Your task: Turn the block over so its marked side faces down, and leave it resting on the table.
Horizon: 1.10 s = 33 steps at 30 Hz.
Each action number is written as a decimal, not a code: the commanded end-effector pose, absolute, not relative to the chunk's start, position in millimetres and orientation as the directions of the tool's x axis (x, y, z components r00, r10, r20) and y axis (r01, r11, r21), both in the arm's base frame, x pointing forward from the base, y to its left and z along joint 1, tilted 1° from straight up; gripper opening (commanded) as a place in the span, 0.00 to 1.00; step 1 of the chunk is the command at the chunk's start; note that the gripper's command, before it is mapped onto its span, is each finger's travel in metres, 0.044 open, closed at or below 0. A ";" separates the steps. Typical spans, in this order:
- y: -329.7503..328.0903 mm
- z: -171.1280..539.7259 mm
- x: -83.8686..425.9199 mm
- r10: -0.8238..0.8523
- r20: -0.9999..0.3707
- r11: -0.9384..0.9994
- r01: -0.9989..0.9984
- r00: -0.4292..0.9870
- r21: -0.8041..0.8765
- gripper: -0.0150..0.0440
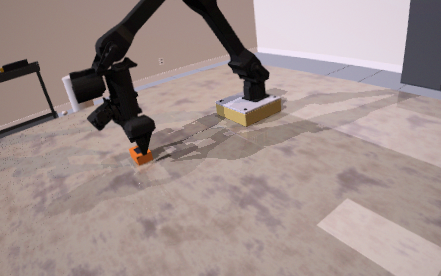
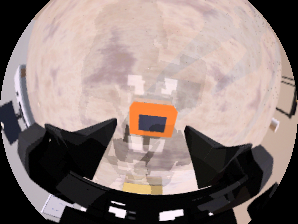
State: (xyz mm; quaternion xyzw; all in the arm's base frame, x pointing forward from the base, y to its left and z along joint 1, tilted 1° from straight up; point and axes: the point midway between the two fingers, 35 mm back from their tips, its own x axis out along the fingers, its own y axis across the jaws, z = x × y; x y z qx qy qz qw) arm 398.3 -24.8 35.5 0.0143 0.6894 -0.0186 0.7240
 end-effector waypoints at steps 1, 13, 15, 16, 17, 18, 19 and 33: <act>-25.5 26.2 396.8 -0.011 -0.999 0.999 0.043 0.043 -0.010 1.00; -25.6 12.7 397.0 -0.011 -0.999 0.999 0.043 0.043 -0.010 0.91; -25.6 12.7 397.0 -0.011 -0.999 0.999 0.043 0.043 -0.010 0.82; -25.6 12.7 397.0 -0.011 -0.999 0.999 0.043 0.043 -0.010 0.78; -25.6 12.7 397.0 -0.011 -0.999 0.999 0.043 0.043 -0.010 0.73; -25.6 12.7 397.0 -0.011 -0.999 0.999 0.043 0.043 -0.010 0.72; -25.6 12.7 397.0 -0.011 -0.999 0.999 0.043 0.043 -0.010 0.71; -25.6 12.7 397.0 -0.011 -0.999 0.999 0.043 0.043 -0.010 0.55</act>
